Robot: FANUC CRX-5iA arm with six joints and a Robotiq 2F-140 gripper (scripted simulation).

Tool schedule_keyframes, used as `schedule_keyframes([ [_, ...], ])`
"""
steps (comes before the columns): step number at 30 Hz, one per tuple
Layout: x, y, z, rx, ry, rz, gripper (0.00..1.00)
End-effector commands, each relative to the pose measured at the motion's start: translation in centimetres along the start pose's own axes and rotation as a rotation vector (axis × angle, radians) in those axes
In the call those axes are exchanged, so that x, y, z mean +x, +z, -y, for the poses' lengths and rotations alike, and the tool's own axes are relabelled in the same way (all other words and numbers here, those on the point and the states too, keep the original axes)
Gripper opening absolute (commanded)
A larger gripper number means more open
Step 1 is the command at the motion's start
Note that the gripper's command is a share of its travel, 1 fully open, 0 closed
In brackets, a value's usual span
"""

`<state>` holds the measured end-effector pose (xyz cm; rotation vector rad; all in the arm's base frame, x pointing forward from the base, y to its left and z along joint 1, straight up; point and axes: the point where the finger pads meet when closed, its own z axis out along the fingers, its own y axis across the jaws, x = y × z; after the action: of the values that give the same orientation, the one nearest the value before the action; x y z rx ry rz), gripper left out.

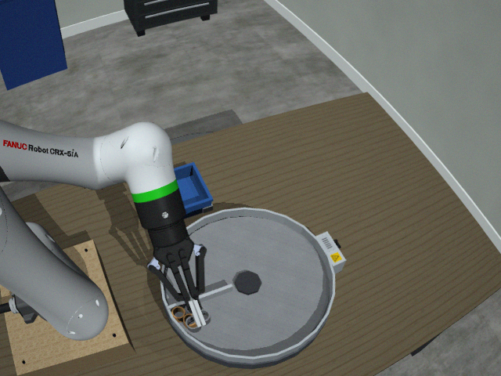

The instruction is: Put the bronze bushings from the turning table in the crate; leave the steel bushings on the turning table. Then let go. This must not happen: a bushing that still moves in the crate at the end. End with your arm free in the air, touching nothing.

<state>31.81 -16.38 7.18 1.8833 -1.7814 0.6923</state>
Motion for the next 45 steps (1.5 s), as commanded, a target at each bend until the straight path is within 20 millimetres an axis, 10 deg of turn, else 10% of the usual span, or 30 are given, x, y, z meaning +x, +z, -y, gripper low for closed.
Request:
schedule_keyframes([
  [1,0.0,0.0,0.0,0.000,0.000,0.000,0.00],
  [20,-0.3,-0.3,1.0,0.000,0.000,0.000,0.00],
  [26,-1.2,-1.0,3.5,0.000,0.000,0.000,0.00],
  [38,-5.5,-4.4,15.5,0.000,0.000,0.000,0.00],
  [45,-6.1,-4.9,17.1,0.000,0.000,0.000,0.00],
])
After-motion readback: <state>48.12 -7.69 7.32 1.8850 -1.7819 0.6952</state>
